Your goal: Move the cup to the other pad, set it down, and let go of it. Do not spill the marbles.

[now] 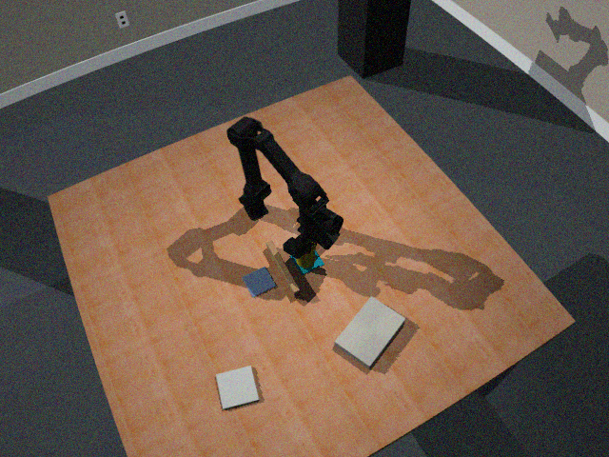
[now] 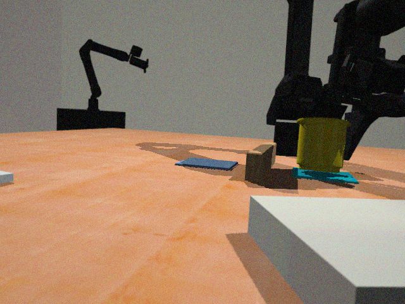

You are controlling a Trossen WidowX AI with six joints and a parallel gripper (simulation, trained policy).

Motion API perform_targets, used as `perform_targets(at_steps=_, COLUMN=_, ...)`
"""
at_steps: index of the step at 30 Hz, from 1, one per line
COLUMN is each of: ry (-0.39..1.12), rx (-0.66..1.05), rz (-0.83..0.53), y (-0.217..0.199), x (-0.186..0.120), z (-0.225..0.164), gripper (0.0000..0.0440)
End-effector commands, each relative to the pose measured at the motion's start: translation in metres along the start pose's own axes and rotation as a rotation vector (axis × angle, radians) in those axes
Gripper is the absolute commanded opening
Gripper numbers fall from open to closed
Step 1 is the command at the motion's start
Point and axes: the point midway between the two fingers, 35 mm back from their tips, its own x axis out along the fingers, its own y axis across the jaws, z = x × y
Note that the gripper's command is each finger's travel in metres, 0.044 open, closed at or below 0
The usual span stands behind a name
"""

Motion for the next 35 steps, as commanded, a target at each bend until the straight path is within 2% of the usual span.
perform_targets(at_steps=1, ry=-0.048, rx=0.021, rz=0.007, y=-0.001, x=-0.004, z=0.006, gripper=0.0147)
perform_targets(at_steps=3, ry=-0.071, rx=0.03, rz=0.015, y=-0.001, x=-0.008, z=0.009, gripper=0.017)
perform_targets(at_steps=6, ry=-0.102, rx=0.035, rz=0.023, y=-0.001, x=-0.012, z=0.011, gripper=0.0166)
perform_targets(at_steps=13, ry=-0.13, rx=0.046, rz=0.047, y=0.0, x=-0.021, z=0.006, gripper=0.0188)
perform_targets(at_steps=31, ry=-0.244, rx=0.093, rz=0.08, y=-0.002, x=-0.061, z=0.0, gripper=0.0278)
perform_targets(at_steps=35, ry=-0.282, rx=0.104, rz=0.079, y=-0.005, x=-0.075, z=0.002, gripper=0.0323)
